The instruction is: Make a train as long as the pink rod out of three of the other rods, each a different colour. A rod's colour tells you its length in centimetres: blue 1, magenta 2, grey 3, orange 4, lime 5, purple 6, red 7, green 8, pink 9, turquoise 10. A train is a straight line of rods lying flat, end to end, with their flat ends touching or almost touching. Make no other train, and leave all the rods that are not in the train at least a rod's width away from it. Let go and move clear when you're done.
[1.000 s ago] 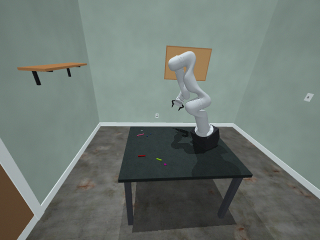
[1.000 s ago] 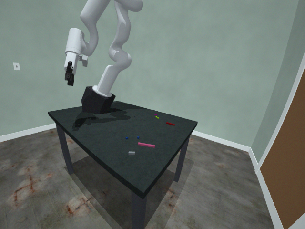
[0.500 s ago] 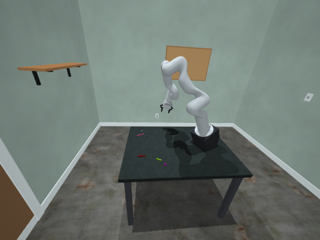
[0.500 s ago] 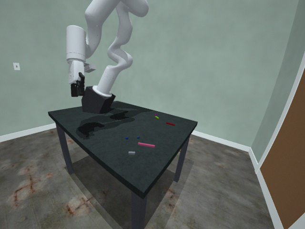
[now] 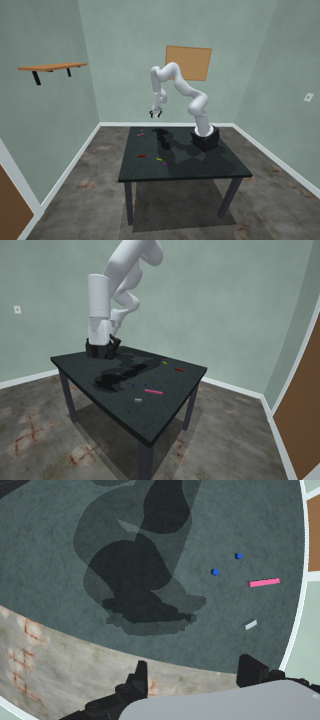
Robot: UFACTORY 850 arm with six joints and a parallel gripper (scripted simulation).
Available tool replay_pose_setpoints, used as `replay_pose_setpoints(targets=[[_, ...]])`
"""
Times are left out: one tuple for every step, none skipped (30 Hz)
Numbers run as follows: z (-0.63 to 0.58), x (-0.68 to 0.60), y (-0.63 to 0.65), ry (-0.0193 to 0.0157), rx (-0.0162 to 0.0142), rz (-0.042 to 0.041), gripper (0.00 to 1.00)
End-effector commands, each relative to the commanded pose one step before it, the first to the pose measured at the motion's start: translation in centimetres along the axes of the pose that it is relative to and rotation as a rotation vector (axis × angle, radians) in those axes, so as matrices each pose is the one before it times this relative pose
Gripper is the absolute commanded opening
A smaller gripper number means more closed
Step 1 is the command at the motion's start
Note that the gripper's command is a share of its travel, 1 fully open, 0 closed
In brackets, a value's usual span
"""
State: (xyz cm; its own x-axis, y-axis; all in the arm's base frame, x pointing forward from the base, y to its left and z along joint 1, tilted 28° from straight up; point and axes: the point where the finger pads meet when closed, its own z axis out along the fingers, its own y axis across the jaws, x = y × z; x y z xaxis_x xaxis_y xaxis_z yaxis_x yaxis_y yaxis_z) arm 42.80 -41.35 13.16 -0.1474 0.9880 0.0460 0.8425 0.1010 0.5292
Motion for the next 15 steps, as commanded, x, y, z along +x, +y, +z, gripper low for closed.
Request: replay_pose_setpoints(targets=[[2.016, 0.366, 3.560, 0.01986, 0.02140, -0.08434, 1.00], [0.485, 0.142, 0.946, 0.00368, 0.00404, -0.02232, 1.00], [0.480, 0.140, 0.953, 0.00348, 0.00385, -0.02222, 1.00], [0.474, 0.137, 0.956, 0.00326, 0.00364, -0.02201, 1.00], [0.468, 0.134, 0.960, 0.00306, 0.00344, -0.02185, 1.00], [0.462, 0.132, 0.965, 0.00286, 0.00325, -0.02170, 1.00], [0.457, 0.130, 0.971, 0.00267, 0.00306, -0.02158, 1.00], [0.451, 0.127, 0.976, 0.00248, 0.00287, -0.02143, 1.00], [0.000, 0.000, 0.000, 0.00000, 0.00000, 0.00000, 1.00], [0.000, 0.000, 0.000, 0.00000, 0.00000, 0.00000, 1.00], [1.255, 0.405, 2.781, 0.00606, 0.00711, -0.05997, 1.00], [0.234, 0.062, 0.540, 0.00100, 0.00119, -0.01137, 1.00], [0.252, 0.067, 0.587, 0.00103, 0.00123, -0.01229, 1.00], [0.418, 0.114, 0.986, 0.00158, 0.00192, -0.02045, 1.00], [0.466, 0.128, 1.120, 0.00160, 0.00196, -0.02297, 1.00]])
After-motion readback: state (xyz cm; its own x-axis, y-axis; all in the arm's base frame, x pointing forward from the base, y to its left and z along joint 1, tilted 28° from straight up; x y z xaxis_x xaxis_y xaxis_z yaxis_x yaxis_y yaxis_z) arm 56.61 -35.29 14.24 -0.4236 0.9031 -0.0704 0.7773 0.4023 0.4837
